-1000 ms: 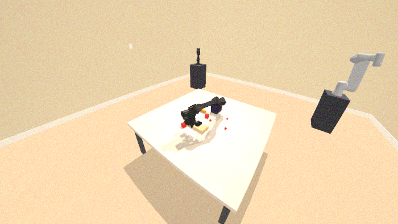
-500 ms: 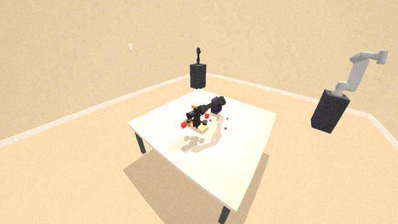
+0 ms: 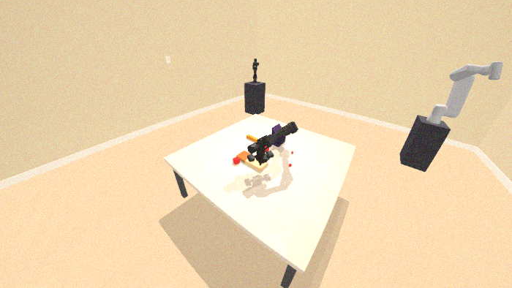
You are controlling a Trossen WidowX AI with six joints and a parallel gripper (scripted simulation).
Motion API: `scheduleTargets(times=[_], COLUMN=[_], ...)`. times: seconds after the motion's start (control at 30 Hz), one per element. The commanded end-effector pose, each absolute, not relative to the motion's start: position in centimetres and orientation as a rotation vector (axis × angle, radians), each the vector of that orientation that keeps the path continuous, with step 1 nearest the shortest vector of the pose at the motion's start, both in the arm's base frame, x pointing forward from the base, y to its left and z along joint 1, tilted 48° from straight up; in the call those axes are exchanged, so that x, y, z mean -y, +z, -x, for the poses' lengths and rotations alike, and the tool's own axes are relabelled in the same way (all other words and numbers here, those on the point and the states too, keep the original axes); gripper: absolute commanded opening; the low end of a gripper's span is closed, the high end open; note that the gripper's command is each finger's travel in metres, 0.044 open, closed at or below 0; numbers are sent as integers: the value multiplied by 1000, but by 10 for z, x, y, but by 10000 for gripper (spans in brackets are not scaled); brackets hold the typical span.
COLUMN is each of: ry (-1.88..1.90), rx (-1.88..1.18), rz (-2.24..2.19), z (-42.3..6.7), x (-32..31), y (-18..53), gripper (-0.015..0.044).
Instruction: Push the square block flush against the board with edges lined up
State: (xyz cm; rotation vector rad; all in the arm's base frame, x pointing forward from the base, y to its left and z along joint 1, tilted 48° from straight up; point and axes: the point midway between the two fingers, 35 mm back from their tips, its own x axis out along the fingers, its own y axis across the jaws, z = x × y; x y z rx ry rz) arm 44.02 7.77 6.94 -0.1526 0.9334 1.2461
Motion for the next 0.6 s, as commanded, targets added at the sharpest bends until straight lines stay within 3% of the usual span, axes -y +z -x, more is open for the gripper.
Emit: scheduleTargets(times=[0.0,0.57], ry=[1306,1491], rx=[-855,-567], rz=[246,580], z=[-430,-391], x=[-84,-102], y=[76,90], gripper=[0,0])
